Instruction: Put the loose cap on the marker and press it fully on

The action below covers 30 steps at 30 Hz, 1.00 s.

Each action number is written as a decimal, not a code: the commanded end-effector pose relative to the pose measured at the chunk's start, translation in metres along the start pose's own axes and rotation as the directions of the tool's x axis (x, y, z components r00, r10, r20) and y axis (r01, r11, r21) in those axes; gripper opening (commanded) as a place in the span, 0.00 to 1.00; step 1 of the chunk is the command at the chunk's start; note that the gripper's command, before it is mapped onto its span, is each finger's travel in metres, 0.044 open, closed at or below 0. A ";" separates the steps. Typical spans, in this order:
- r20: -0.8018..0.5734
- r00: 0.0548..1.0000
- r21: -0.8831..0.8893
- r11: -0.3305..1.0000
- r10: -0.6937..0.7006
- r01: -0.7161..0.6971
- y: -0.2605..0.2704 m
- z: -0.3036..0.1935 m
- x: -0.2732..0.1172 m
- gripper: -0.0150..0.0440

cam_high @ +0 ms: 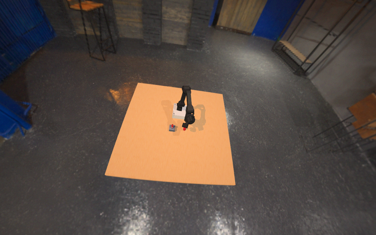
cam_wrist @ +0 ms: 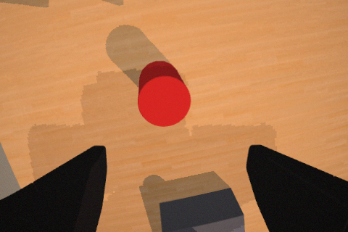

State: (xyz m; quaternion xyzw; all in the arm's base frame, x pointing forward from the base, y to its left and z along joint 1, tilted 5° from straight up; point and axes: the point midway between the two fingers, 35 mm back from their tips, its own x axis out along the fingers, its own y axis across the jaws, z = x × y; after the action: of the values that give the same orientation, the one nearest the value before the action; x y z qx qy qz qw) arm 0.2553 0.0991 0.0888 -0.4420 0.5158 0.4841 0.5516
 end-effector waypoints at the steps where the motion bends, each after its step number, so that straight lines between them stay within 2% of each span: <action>1: -0.004 1.000 -0.024 0.999 0.025 -0.025 0.002 0.000 0.001 0.69; 3: -0.004 1.000 -0.024 0.999 0.025 -0.025 0.002 0.001 0.004 0.69; 7: -0.003 1.000 -0.024 0.999 0.025 -0.025 -0.001 0.002 0.036 0.69; 30: -0.003 1.000 -0.024 0.999 0.025 -0.025 0.000 0.002 0.070 0.69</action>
State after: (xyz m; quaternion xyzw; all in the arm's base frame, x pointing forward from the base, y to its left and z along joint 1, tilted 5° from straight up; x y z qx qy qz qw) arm 0.2582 0.1060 0.0261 -0.4465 0.5124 0.4952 0.5412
